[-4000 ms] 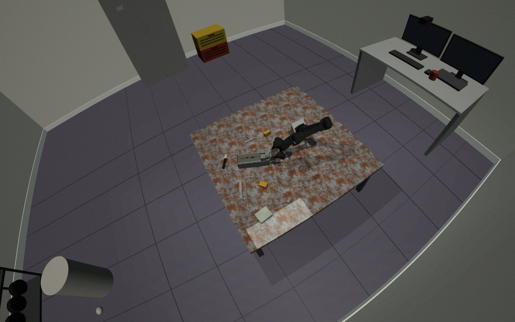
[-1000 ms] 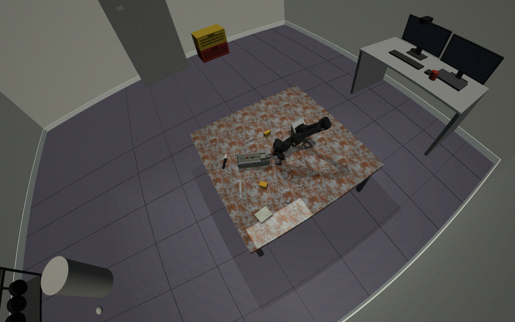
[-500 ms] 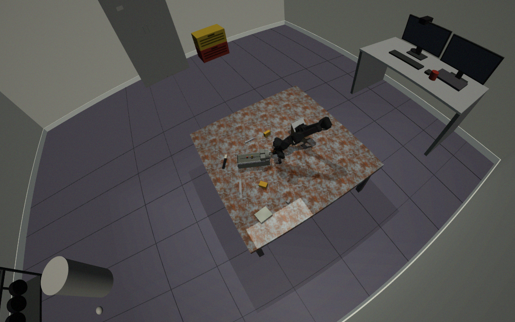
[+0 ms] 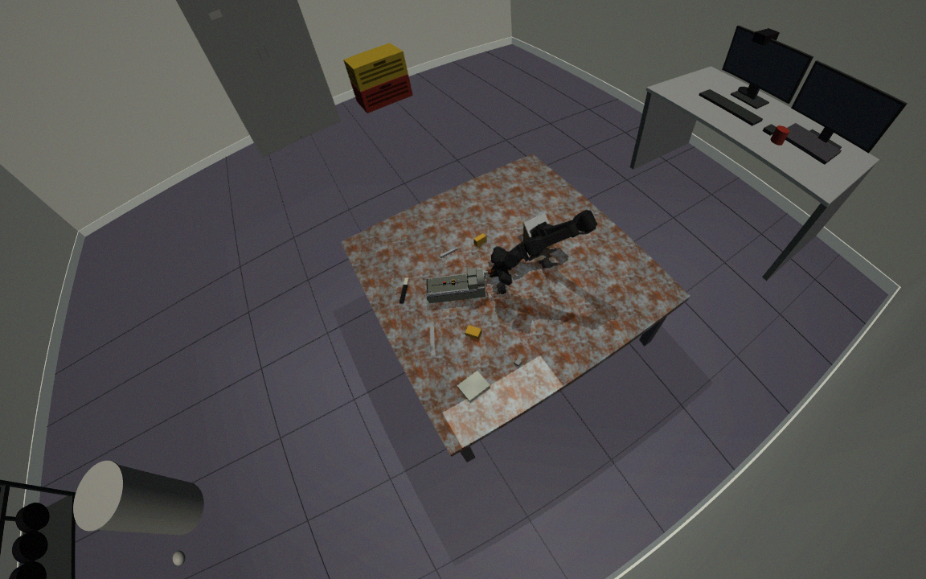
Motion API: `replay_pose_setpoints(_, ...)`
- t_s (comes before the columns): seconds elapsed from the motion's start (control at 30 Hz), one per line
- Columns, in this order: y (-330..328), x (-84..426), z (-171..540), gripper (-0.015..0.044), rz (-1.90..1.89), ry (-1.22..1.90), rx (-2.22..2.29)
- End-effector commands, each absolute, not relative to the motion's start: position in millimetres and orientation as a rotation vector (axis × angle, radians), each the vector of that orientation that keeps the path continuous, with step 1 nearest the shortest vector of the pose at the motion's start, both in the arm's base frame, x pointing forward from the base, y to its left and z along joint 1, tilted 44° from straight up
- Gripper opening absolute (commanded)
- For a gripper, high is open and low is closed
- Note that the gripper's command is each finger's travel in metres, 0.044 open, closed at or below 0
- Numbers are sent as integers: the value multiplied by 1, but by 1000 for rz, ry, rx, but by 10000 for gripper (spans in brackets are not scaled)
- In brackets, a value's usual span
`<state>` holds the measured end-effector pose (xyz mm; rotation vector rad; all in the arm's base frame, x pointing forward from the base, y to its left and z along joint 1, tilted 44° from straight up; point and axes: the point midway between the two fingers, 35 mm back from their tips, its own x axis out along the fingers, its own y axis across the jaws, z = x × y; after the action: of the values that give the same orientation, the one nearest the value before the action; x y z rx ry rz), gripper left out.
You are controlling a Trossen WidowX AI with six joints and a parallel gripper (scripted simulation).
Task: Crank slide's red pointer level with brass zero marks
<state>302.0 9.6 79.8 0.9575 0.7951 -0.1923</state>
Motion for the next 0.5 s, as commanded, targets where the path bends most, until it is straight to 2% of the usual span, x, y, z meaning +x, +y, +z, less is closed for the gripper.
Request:
replay_pose_setpoints(0.0, 5, 298, 73, 0, -218, 805, 954)
replay_pose_setpoints(0.47, 5, 297, 71, 0, -218, 805, 954)
